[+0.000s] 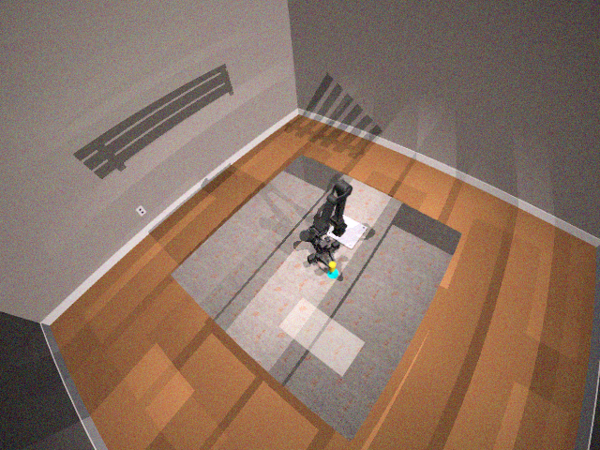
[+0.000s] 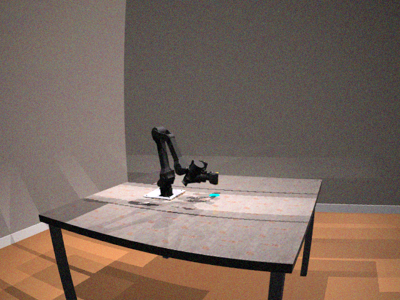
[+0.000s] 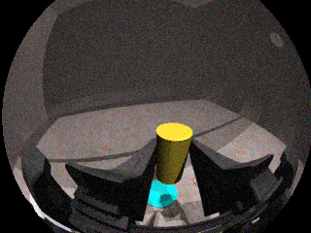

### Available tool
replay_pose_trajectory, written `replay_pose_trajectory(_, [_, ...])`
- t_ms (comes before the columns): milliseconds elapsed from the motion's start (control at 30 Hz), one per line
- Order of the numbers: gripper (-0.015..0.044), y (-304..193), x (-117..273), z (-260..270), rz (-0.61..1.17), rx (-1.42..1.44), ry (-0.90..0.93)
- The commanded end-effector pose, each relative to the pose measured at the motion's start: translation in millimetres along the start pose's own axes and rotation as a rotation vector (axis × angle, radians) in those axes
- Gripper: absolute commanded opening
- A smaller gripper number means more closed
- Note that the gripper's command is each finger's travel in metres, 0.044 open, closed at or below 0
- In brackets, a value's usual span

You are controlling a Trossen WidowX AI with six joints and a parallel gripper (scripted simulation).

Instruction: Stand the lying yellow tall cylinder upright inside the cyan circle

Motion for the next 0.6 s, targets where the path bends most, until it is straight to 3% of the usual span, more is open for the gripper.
replay_pose_trajectory(0, [0.0105, -10, -1, -1, -0.002, 0.004, 0.006])
replay_pose_trajectory(567, [0.0105, -46, -3, -1, -0.002, 0.002, 0.006])
Point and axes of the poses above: the point midway between the two fingers, 35 mm back from their tips, its own x axis back along the fingers, its own z axis across the jaws, y = z × x, the point moved 3 cm from there along x, back along the fingers, and after that the axes turned 14 degrees about -x, right-handed, at the moved point
